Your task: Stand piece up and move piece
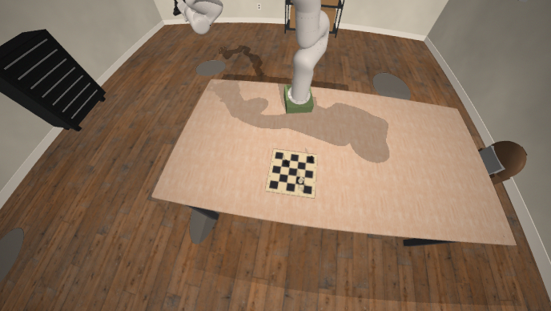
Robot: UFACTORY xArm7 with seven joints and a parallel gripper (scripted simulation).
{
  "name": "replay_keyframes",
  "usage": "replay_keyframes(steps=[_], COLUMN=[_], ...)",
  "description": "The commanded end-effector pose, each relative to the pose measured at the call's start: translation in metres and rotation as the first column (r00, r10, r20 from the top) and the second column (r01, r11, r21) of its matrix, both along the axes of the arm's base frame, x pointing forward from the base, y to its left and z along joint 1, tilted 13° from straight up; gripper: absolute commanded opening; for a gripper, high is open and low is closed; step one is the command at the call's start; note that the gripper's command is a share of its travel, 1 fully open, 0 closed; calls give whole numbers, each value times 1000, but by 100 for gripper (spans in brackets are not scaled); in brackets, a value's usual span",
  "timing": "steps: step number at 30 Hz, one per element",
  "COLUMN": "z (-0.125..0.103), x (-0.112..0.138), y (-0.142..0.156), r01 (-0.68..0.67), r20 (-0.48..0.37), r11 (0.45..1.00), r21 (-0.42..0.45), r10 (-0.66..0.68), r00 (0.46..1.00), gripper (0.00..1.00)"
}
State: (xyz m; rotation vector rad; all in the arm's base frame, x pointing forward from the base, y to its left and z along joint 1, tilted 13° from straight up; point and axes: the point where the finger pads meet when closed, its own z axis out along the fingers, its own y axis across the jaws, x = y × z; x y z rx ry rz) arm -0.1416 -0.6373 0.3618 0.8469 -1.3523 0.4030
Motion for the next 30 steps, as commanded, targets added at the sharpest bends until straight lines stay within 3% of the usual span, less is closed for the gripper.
replay_keyframes(steps=[1, 20, 23, 25, 26, 27, 28, 29, 30], z=[3, 7, 30, 63, 63, 85, 85, 110, 110], x=[-1, 2, 20, 45, 45, 62, 62, 83, 83], y=[0, -1, -2, -1, -1, 2, 2, 6, 6], r01=[1, 0, -5, -12, -12, -17, -17, -22, -22], r20=[-1, 2, 22, 51, 51, 72, 72, 96, 96], r11=[1000, 1000, 998, 991, 991, 984, 984, 973, 973], r21=[-5, -13, -64, -134, -134, -179, -179, -230, -230], r10=[-1, 0, 7, 19, 19, 30, 30, 45, 45], r00=[1000, 1000, 1000, 998, 998, 997, 997, 994, 994], gripper=[100, 100, 100, 100, 100, 100, 100, 100, 100])
